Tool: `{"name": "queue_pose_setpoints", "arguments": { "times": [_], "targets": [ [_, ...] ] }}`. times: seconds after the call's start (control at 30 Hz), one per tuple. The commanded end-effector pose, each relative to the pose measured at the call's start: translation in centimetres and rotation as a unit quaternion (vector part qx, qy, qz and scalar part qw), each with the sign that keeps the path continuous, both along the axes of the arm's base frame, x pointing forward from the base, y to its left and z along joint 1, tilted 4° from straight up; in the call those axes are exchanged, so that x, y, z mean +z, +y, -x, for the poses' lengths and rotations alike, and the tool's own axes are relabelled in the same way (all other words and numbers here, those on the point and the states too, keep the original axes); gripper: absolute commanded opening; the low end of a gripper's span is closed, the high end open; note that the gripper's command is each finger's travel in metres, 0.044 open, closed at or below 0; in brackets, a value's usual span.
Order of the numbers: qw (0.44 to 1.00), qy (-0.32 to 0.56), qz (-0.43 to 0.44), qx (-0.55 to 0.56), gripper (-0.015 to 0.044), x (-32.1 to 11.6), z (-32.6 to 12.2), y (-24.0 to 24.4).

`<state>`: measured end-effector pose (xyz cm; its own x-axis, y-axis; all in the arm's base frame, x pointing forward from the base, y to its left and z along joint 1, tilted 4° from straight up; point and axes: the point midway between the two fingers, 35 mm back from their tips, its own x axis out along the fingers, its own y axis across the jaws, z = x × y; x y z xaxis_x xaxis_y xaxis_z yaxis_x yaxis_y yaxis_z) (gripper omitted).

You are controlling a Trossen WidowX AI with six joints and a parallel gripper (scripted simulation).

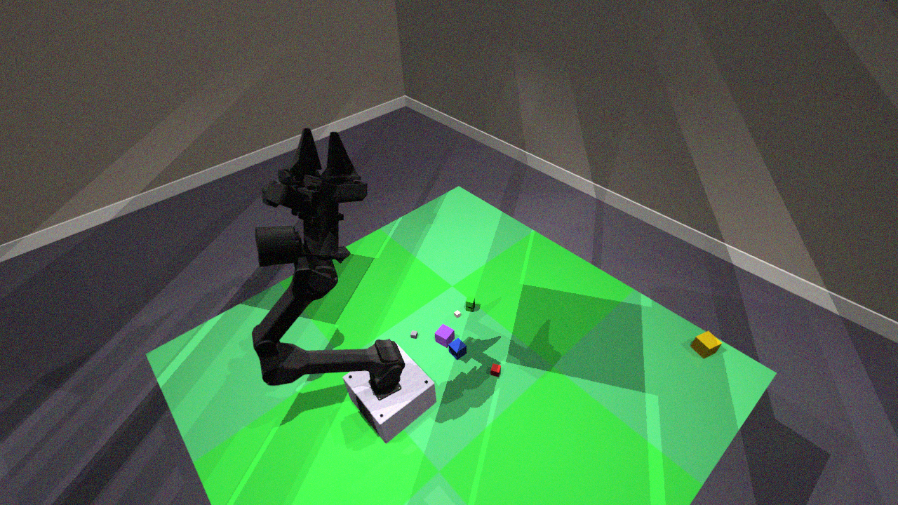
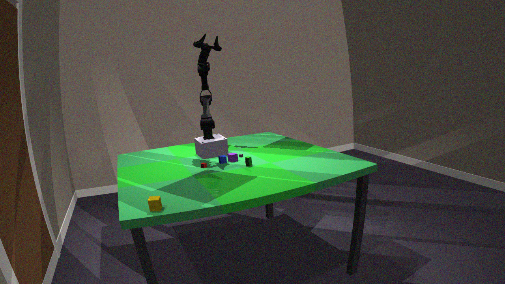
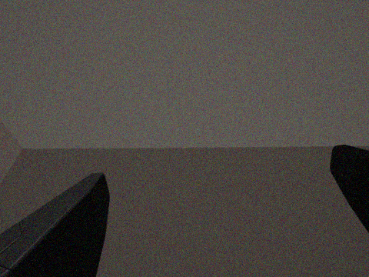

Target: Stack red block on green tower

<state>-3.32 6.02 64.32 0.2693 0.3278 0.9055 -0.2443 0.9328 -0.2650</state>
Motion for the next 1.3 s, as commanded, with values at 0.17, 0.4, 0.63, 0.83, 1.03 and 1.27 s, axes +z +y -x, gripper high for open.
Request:
{"name": "queue_pose_setpoints", "arguments": {
  "times": [0.17, 0.4, 0.63, 0.83, 1.03, 1.27],
  "targets": [
    [0.997, 0.069, -0.016, -0.033, 0.0440, -0.7, -5.8, -1.3],
    [0.971, 0.212, -0.025, -0.107, 0.0440, -4.1, -17.1, -3.9],
    [0.915, 0.360, -0.002, -0.183, 0.0440, -10.3, -27.6, -6.5],
    [0.844, 0.477, 0.036, -0.244, 0.0440, -17.6, -34.6, -8.9],
    [0.753, 0.586, 0.091, -0.284, 0.0440, -26.1, -39.4, -11.1],
    [0.629, 0.701, 0.172, -0.290, 0.0440, -36.7, -41.9, -12.6]
  ]
}}
